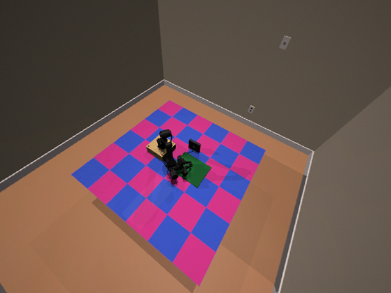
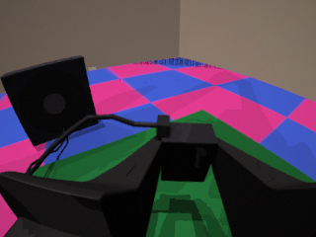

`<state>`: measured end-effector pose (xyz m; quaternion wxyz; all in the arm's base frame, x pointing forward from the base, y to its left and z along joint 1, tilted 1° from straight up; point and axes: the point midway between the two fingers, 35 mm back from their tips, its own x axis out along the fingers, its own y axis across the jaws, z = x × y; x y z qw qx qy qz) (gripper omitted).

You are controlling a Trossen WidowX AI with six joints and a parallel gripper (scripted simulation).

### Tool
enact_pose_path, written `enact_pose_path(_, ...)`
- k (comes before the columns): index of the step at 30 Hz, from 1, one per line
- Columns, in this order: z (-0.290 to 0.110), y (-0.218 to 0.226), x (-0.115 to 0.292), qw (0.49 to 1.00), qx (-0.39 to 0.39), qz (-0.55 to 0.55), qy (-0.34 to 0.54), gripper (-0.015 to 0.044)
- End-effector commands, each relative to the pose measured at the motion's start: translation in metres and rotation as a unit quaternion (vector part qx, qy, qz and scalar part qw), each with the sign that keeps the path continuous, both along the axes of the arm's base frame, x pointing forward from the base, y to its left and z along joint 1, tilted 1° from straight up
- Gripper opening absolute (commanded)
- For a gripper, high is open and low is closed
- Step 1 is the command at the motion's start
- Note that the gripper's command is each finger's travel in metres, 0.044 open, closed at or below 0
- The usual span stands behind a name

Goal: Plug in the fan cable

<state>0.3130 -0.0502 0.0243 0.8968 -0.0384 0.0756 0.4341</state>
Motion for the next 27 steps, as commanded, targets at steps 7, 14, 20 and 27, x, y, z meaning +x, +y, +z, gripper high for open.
enact_pose_path(7, -0.003, 0.000, 0.001, 1.000, -0.001, 0.000, -0.001, 0.0000)
enact_pose_path(14, -0.008, 0.000, 0.001, 1.000, 0.000, 0.000, 0.000, 0.0000)
enact_pose_path(20, -0.013, 0.000, 0.001, 1.000, 0.000, 0.000, 0.000, 0.0000)
enact_pose_path(27, -0.018, 0.000, 0.002, 1.000, 0.000, 0.000, 0.000, 0.0000)
